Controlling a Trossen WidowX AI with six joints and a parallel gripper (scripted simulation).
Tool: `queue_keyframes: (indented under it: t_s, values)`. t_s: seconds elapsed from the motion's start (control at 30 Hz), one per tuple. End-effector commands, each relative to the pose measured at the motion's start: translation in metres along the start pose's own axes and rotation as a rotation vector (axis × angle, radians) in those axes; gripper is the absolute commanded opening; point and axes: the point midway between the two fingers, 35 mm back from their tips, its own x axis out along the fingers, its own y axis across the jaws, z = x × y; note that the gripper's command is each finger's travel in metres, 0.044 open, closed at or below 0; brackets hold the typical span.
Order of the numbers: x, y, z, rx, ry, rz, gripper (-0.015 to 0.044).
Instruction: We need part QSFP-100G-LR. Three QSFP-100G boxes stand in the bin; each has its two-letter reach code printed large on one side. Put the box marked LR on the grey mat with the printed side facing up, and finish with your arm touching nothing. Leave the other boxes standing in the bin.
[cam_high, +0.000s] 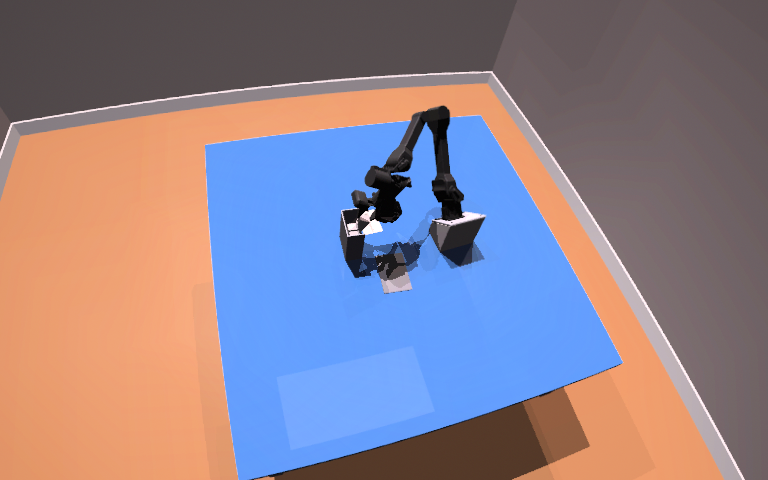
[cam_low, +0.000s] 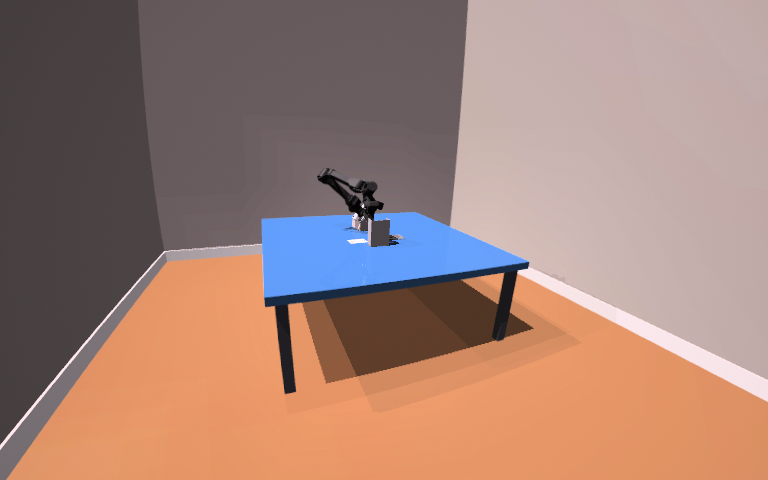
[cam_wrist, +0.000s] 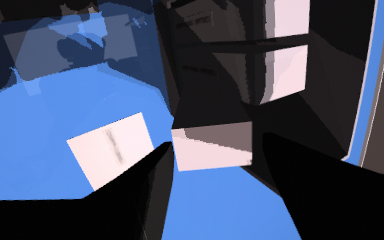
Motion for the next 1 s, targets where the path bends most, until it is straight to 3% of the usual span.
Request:
queue_keyframes:
  t_s: [0.0, 0.5, 0.97]
  values:
    - [0.004, 0.002, 0.001, -0.009, -0.003, 0.003, 0.0242]
    - [0.002, 0.001, 0.000, -0.001, 0.001, 0.001, 0.0158]
    - [-0.007, 0.000, 0.001, -0.002, -0.003, 0.003, 0.0158]
